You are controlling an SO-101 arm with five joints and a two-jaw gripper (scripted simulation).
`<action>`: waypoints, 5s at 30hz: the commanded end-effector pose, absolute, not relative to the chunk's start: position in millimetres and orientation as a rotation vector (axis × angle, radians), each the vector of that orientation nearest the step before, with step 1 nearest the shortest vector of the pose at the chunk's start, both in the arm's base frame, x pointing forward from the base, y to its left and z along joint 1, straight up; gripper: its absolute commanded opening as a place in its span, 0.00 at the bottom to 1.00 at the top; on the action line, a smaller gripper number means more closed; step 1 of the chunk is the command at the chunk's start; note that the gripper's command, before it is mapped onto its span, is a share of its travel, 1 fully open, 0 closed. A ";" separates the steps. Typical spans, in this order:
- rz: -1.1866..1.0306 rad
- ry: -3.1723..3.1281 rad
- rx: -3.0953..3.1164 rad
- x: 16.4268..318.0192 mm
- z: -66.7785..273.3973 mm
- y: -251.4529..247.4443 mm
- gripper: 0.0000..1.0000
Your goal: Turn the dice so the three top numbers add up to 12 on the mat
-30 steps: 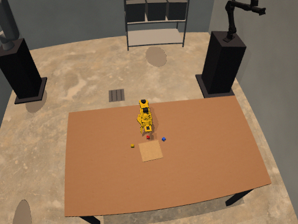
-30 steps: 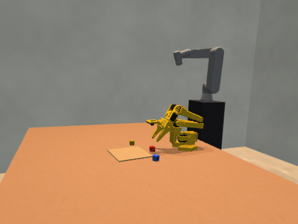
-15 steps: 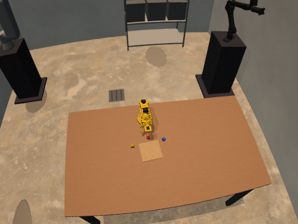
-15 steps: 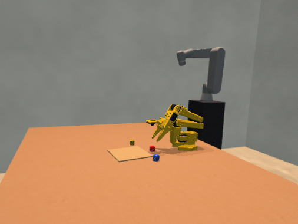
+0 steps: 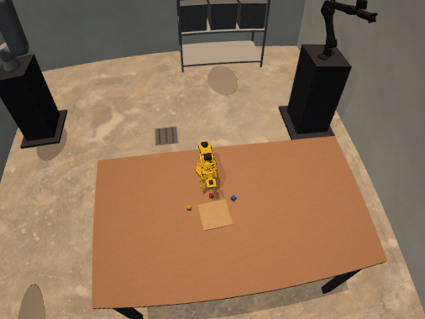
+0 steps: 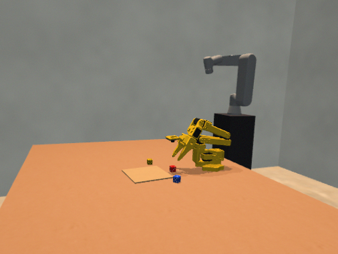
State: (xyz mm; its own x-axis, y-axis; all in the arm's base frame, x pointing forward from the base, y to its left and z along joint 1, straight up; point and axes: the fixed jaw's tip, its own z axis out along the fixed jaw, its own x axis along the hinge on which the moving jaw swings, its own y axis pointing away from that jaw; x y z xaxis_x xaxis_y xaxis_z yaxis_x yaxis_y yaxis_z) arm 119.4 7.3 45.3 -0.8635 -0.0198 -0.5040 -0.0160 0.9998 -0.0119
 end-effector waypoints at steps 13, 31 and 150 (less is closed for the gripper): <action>0.031 2.591 -0.143 127.1 50.3 20.2 0.28; 0.196 2.493 -0.706 148.8 48.1 98.3 0.28; -0.031 3.086 0.189 204.6 59.0 -88.2 0.28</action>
